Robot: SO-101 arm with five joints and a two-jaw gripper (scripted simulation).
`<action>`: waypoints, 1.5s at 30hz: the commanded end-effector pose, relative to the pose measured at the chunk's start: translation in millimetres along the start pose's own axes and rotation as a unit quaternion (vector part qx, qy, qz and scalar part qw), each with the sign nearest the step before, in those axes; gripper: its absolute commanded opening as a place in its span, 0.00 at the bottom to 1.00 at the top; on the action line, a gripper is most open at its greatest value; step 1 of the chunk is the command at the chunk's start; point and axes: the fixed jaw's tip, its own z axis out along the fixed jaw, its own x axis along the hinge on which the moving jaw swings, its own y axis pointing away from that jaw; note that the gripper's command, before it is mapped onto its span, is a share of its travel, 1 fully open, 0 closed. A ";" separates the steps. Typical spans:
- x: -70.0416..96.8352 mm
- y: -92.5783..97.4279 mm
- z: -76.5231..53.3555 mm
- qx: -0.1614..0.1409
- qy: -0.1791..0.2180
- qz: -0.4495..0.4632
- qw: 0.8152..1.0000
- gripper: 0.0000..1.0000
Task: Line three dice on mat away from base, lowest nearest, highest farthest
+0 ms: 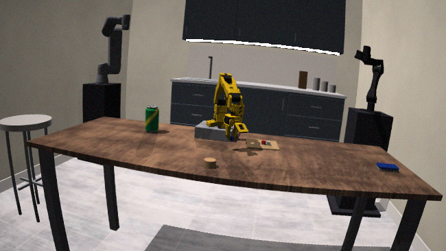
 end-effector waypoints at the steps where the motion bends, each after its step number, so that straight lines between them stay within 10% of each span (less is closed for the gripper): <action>1: -0.5 2.9 -1.7 0.001 -0.006 -0.010 1.000 0.00; 29: 3.8 81.5 -2.2 0.006 -0.007 -0.210 0.978 0.00; 45: 8.2 95.8 -2.2 0.007 -0.008 -0.248 0.969 0.00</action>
